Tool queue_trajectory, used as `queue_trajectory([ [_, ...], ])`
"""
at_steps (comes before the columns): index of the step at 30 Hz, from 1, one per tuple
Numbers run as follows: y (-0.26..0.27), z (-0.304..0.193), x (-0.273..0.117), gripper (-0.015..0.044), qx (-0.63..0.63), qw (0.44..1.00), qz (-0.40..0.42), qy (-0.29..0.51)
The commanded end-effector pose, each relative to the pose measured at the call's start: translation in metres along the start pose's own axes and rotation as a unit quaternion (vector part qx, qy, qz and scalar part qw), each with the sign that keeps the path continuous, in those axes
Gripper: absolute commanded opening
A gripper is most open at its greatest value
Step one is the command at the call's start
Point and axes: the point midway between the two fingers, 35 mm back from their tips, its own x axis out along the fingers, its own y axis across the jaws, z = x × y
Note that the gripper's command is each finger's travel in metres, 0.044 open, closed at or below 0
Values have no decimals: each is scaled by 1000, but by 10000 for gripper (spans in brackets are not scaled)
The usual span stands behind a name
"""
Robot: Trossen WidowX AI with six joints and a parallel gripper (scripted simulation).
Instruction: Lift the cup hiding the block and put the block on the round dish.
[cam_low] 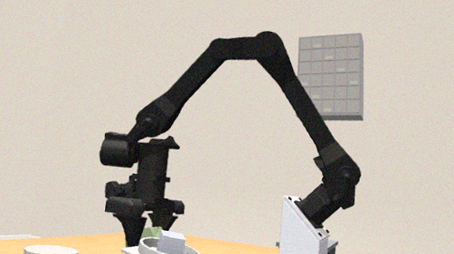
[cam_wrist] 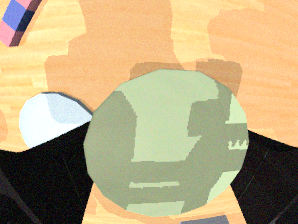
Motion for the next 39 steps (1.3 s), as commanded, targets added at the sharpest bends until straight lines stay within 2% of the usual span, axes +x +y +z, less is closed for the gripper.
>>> queue_trajectory([
  [1,0,-1,7,0,3,1000,1,2],
  [6,0,-1,15,0,3,1000,1,2],
  [21,0,-1,11,394,1,1000,-1,2],
  [23,0,0,-1,440,1,1000,-1,2],
  [26,-1,0,-40,440,3,1000,0,1],
  [31,-1,0,-43,440,3,1000,1,1],
  [37,8,-5,-48,282,-28,999,-24,-11],
  [39,16,-9,-52,260,-47,998,-35,-17],
])
